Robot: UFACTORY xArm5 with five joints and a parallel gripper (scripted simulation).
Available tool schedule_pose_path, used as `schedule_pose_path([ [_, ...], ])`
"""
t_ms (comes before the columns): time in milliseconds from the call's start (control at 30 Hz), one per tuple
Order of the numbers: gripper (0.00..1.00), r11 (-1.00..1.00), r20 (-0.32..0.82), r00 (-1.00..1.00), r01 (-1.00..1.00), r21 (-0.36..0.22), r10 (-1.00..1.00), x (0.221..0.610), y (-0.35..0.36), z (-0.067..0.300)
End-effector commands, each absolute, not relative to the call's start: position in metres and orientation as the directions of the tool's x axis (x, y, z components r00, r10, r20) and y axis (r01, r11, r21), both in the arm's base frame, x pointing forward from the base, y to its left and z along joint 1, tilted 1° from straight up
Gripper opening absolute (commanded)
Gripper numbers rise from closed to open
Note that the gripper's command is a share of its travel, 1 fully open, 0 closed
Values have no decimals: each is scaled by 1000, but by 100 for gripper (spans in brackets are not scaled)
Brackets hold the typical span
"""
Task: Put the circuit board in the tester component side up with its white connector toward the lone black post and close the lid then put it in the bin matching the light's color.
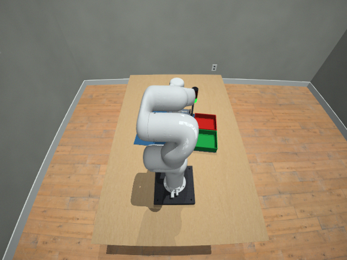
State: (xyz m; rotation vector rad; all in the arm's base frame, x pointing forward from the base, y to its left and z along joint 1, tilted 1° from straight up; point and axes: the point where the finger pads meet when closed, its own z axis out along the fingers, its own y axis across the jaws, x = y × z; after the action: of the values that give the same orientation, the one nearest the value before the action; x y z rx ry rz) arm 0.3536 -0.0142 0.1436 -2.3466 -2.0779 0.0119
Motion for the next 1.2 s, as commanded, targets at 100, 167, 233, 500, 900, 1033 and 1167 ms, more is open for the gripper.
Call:
schedule_pose_path([
  [100,28,-121,-1,121,993,-7,993,355,-14,144],
  [167,28,-121,-1,121,993,-7,993,355,-14,144],
  [233,28,-121,-1,121,993,-7,993,355,-14,144],
  [500,0,-121,-1,121,993,-7,993,355,-14,144],
  [900,0,-121,-1,121,993,-7,993,355,-14,144],
  [1033,0,-121,-1,121,993,-7,993,355,-14,144],
  [1167,0,-121,-1,121,993,-7,993,355,-14,144],
])
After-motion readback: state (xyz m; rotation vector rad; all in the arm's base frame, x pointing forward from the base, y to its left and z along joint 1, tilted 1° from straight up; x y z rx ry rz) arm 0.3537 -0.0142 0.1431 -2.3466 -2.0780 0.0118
